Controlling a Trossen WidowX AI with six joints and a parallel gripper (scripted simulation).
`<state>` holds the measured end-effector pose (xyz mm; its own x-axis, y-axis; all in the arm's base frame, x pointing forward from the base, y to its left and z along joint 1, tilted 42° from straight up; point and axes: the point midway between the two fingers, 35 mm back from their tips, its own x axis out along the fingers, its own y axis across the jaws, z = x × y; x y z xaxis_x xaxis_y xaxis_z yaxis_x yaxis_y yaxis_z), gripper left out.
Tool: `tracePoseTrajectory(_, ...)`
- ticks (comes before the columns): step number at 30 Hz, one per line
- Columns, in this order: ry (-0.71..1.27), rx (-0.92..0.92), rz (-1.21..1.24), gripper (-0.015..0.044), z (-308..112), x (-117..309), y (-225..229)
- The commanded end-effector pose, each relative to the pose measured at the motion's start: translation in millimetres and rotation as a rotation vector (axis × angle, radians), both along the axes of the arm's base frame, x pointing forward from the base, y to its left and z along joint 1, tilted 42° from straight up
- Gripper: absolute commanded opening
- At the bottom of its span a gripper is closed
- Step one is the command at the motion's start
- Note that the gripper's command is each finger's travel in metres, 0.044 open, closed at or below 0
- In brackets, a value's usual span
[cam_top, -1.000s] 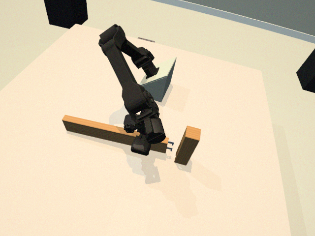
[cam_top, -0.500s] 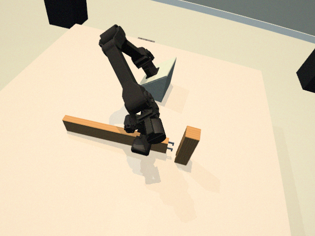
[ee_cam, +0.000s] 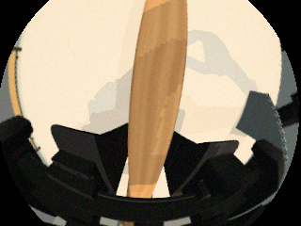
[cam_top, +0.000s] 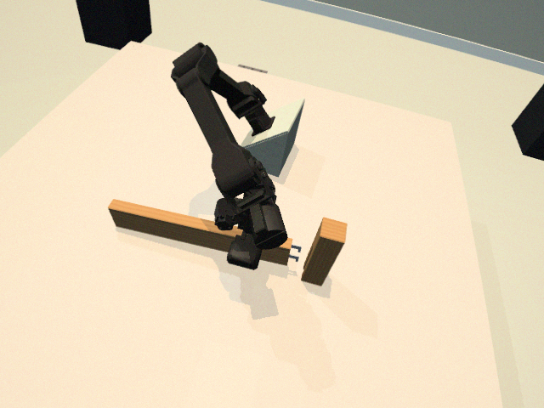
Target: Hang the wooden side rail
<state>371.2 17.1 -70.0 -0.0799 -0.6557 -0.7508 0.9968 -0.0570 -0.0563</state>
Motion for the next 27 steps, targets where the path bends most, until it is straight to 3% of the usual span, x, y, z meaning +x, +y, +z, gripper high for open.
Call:
tracePoseTrajectory(1,-0.010,0.001,0.013,0.0000,0.7,1.6,6.3)
tracePoseTrajectory(27,-0.010,0.001,0.013,0.0000,-2.3,-0.5,7.3)
